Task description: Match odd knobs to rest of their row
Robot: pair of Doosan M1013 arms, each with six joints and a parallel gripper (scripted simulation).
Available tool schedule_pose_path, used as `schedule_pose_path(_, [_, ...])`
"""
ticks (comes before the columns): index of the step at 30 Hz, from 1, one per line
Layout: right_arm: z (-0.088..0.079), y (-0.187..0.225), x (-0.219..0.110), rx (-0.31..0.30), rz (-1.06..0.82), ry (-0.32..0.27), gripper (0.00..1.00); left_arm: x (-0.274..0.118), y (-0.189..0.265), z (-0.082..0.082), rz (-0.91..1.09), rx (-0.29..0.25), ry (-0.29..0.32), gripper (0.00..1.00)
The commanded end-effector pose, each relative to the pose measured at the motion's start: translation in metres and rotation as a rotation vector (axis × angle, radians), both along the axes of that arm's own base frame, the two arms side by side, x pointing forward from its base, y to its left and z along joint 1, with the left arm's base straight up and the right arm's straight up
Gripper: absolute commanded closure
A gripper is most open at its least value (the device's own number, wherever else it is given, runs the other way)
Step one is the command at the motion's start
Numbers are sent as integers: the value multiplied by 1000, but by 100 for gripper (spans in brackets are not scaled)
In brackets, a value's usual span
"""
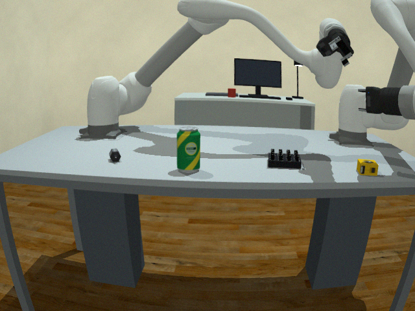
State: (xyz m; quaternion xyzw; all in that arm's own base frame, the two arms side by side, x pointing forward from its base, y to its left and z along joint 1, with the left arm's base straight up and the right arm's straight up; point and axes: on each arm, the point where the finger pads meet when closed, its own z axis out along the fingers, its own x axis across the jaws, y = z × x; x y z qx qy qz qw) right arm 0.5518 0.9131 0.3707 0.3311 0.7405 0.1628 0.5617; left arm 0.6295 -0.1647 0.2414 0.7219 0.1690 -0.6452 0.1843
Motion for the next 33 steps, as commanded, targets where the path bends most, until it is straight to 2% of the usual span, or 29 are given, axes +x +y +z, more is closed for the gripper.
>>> schedule_pose_path(1, [2, 0, 0, 2, 0, -1, 0, 0, 3, 1, 5, 5, -1, 0])
schedule_pose_path(10, [2, 0, 0, 2, 0, -1, 0, -1, 27, 0, 42, 43, 3, 0])
schedule_pose_path(15, [2, 0, 0, 2, 0, -1, 0, -4, 60, -1, 94, 96, 10, 0])
schedule_pose_path(20, [2, 0, 0, 2, 0, -1, 0, -11, 108, -4, 171, 173, 24, 0])
schedule_pose_path(25, [2, 0, 0, 2, 0, -1, 0, -26, 169, -7, 272, 271, 50, 0])
schedule_pose_path(27, [2, 0, 0, 2, 0, -1, 0, -26, 169, -7, 272, 271, 50, 0])
schedule_pose_path(33, [2, 0, 0, 2, 0, -1, 0, -60, 254, -12, 422, 413, 102, 0])
